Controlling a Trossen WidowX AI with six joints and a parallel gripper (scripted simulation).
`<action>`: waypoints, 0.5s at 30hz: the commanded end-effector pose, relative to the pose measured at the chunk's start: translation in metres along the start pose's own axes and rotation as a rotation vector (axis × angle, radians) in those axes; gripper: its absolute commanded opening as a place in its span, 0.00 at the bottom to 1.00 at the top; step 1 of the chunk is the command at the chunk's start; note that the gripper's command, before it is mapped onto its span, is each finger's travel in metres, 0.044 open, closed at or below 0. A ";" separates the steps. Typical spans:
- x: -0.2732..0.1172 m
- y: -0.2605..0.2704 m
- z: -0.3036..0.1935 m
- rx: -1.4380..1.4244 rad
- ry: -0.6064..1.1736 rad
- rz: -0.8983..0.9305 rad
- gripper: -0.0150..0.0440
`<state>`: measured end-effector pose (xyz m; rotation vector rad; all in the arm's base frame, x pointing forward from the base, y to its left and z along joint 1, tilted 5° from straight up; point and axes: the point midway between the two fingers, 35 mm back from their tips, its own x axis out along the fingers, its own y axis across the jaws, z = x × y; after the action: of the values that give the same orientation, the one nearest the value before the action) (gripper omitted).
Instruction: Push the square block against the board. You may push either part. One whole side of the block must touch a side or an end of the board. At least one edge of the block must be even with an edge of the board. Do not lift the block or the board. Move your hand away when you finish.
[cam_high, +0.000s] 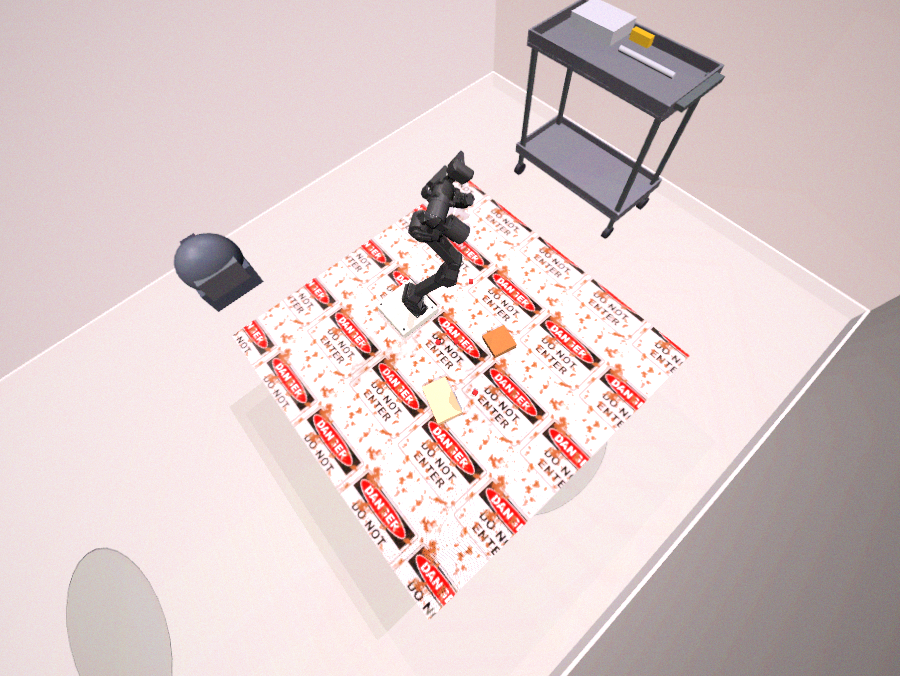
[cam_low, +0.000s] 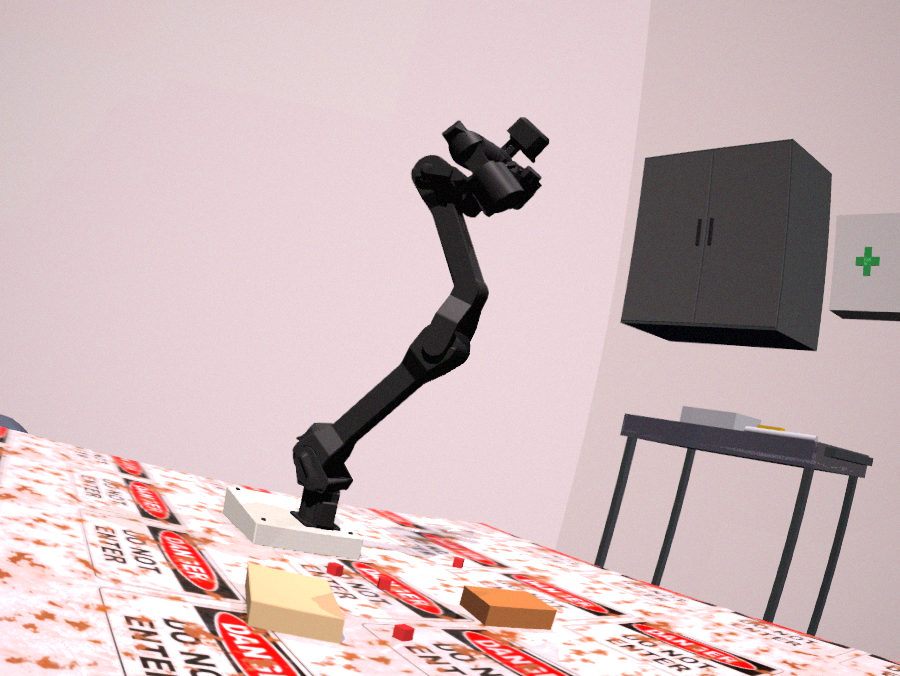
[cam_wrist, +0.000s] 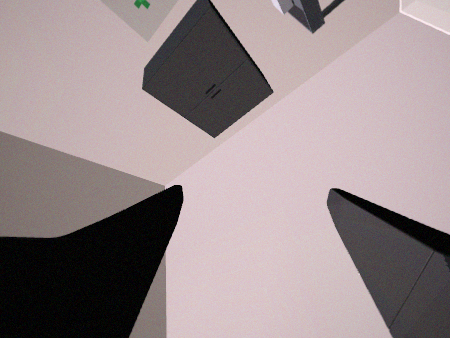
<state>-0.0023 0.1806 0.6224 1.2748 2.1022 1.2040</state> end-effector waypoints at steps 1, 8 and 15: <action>0.000 0.000 0.000 0.000 0.000 0.000 0.89; 0.003 -0.007 -0.031 -0.083 0.070 0.009 0.58; 0.000 -0.020 -0.082 -0.203 0.195 0.034 0.26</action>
<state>-0.0453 0.1592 0.6426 1.1821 2.0679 1.4557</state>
